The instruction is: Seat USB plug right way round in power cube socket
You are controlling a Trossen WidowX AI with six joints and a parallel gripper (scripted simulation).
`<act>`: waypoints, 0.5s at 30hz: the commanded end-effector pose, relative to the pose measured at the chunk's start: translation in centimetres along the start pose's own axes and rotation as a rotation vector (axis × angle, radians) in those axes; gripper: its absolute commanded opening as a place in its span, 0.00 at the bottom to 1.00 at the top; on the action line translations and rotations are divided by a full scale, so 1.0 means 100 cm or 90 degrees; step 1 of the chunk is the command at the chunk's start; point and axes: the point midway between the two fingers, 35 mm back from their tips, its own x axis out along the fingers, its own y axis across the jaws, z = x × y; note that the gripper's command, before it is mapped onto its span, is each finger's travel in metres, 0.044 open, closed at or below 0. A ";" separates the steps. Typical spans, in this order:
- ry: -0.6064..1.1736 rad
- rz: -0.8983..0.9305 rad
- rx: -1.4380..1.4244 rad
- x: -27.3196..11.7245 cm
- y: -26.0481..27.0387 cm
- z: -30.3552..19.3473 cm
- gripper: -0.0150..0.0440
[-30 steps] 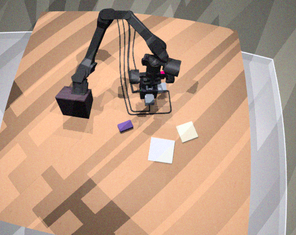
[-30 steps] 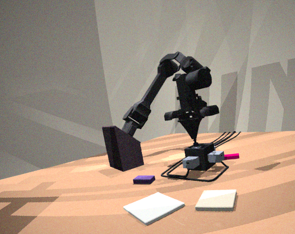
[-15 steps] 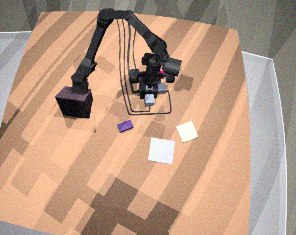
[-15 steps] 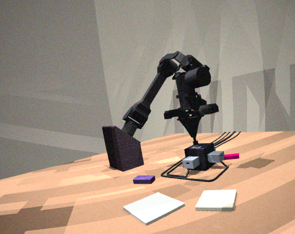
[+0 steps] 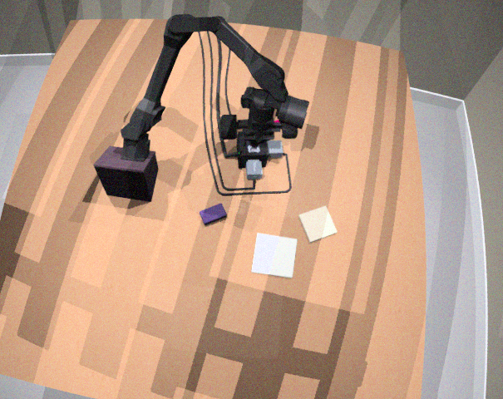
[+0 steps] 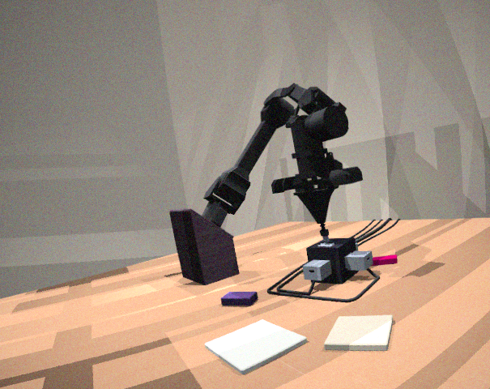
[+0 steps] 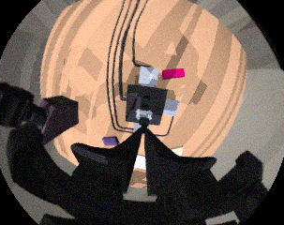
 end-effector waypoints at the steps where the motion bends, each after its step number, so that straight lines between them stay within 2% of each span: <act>1: 0.003 0.000 -0.004 -0.003 0.000 0.000 0.25; 15: 0.003 0.001 -0.004 -0.012 0.000 0.000 0.25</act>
